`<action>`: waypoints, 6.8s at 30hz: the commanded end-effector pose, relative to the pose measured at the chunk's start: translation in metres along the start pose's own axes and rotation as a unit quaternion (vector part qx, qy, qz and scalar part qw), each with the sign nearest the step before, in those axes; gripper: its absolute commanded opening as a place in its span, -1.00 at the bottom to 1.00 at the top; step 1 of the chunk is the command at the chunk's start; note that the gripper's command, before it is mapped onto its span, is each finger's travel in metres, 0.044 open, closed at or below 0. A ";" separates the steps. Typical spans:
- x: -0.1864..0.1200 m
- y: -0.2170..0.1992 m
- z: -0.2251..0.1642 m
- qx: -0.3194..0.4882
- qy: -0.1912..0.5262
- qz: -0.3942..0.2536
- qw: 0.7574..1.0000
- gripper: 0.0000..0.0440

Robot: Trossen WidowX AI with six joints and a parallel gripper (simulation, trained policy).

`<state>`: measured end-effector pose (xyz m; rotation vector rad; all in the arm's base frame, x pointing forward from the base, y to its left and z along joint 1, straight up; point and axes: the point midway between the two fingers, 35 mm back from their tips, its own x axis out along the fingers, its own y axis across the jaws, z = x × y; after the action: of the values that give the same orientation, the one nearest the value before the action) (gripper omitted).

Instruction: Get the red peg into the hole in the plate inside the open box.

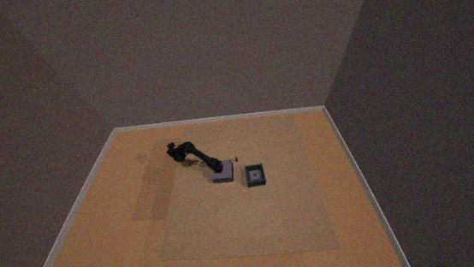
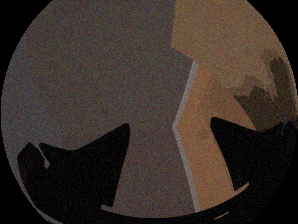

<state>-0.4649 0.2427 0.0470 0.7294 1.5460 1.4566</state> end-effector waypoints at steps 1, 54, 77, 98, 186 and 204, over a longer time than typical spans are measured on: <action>0.004 0.003 0.002 0.002 0.000 0.001 1.000 0.86; -0.081 0.063 0.593 0.010 -0.245 -0.310 0.919 0.71; -0.313 0.035 0.641 0.169 -0.377 -0.412 0.813 0.82; -0.391 -0.059 0.548 0.386 -0.369 -0.534 0.656 0.99; -0.475 -0.091 0.553 0.404 -0.465 -0.566 0.549 -1.00; -0.550 -0.094 0.560 0.434 -0.495 -0.547 0.517 -1.00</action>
<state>0.2828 0.0254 0.0941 0.6210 1.1574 -0.7616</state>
